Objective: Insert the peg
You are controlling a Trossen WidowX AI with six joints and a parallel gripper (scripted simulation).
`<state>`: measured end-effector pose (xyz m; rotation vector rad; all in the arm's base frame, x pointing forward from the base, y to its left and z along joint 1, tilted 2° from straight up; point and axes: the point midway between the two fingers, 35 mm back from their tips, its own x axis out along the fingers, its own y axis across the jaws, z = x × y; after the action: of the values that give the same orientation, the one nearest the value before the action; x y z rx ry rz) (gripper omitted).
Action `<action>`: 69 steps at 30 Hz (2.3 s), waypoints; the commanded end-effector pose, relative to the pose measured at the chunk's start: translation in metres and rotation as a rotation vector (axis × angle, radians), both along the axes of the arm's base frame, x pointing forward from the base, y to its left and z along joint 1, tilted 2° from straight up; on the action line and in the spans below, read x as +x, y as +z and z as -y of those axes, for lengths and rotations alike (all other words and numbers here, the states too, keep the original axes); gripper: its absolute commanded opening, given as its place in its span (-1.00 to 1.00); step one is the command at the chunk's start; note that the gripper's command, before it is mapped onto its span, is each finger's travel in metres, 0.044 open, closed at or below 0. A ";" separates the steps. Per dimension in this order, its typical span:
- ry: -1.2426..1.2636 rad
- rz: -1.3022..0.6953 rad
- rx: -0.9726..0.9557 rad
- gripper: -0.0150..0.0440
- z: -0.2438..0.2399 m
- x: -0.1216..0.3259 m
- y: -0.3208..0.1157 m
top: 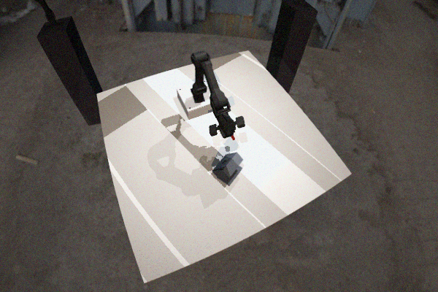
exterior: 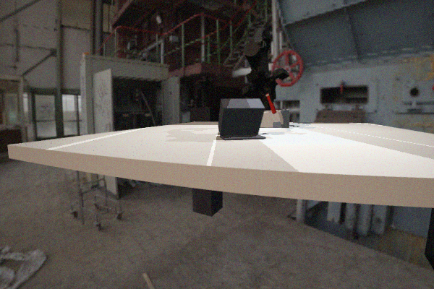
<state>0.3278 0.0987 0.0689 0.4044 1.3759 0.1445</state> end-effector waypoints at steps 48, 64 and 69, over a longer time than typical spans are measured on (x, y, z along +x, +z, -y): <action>-0.304 0.079 0.246 -0.49 0.058 0.024 0.008; -0.387 0.113 0.319 -0.49 0.078 0.029 0.013; -0.411 0.124 0.341 -0.49 0.084 0.030 0.014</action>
<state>0.3584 0.0186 0.0835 0.9087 1.1288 0.0682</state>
